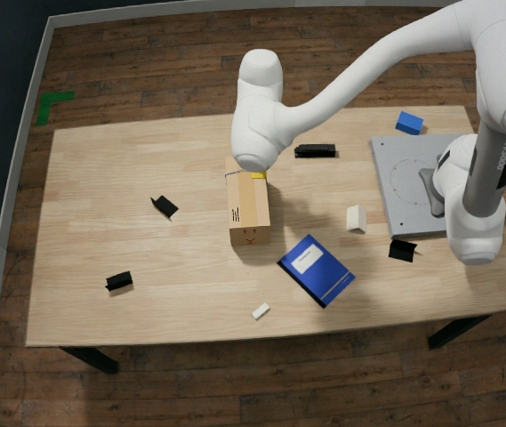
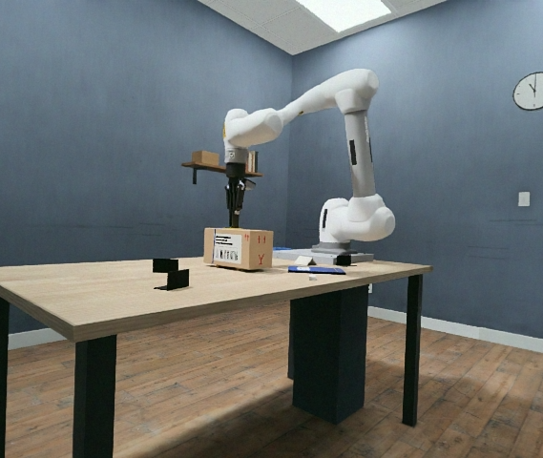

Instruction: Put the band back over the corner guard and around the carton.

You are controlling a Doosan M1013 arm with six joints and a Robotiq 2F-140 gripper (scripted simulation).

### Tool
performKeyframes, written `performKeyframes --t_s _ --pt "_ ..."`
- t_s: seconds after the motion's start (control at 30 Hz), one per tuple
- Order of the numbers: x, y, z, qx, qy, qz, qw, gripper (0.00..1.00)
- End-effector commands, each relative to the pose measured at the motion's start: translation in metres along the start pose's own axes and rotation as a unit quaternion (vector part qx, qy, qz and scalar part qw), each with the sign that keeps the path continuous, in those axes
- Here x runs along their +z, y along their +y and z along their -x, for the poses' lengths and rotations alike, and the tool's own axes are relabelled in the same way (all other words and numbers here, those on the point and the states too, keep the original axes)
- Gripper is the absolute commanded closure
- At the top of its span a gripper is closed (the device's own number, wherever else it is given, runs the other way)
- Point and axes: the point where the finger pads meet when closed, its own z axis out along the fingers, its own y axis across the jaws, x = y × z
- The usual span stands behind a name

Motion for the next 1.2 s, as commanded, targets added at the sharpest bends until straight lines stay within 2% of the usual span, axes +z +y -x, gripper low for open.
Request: performKeyframes --t_s 0.0,1.17 --pt "-0.002 0.000 0.000 0.000 -0.001 0.000 1.000 0.82" --pt "-0.025 0.000 0.000 0.000 -0.001 0.000 1.000 0.82"
